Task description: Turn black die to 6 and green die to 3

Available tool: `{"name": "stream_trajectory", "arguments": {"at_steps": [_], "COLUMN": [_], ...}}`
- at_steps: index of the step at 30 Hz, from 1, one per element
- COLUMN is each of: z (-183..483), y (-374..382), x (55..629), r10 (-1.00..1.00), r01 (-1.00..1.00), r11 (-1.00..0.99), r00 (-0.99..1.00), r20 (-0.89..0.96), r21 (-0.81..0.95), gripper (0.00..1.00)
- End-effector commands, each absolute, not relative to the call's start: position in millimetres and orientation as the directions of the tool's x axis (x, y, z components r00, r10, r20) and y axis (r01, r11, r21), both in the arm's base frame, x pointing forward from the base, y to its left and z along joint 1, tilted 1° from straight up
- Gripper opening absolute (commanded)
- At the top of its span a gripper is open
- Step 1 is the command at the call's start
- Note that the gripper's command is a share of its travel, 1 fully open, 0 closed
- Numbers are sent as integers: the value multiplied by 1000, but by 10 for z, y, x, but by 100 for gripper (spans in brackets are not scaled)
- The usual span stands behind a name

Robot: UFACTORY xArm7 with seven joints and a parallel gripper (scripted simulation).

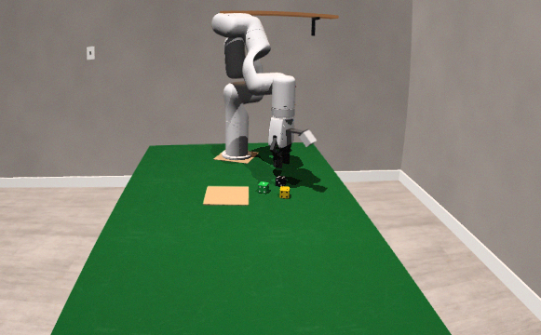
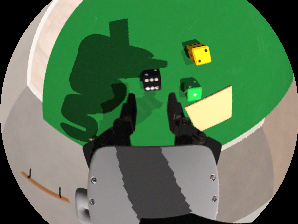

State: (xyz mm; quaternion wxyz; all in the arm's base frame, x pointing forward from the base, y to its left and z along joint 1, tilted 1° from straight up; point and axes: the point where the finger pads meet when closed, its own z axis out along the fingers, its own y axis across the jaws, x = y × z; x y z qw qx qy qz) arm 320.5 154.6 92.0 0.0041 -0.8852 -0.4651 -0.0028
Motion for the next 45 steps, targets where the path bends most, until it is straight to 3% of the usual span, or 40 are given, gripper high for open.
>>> {"name": "stream_trajectory", "arguments": {"at_steps": [1, 45], "z": [853, 567], "y": [1553, 1556], "x": [3219, 3226], "r10": [823, 823], "r01": [824, 824], "r11": [-567, -567], "r00": [567, 567], "r20": [12, 12], "r21": [-3, -3], "gripper": [47, 47]}}
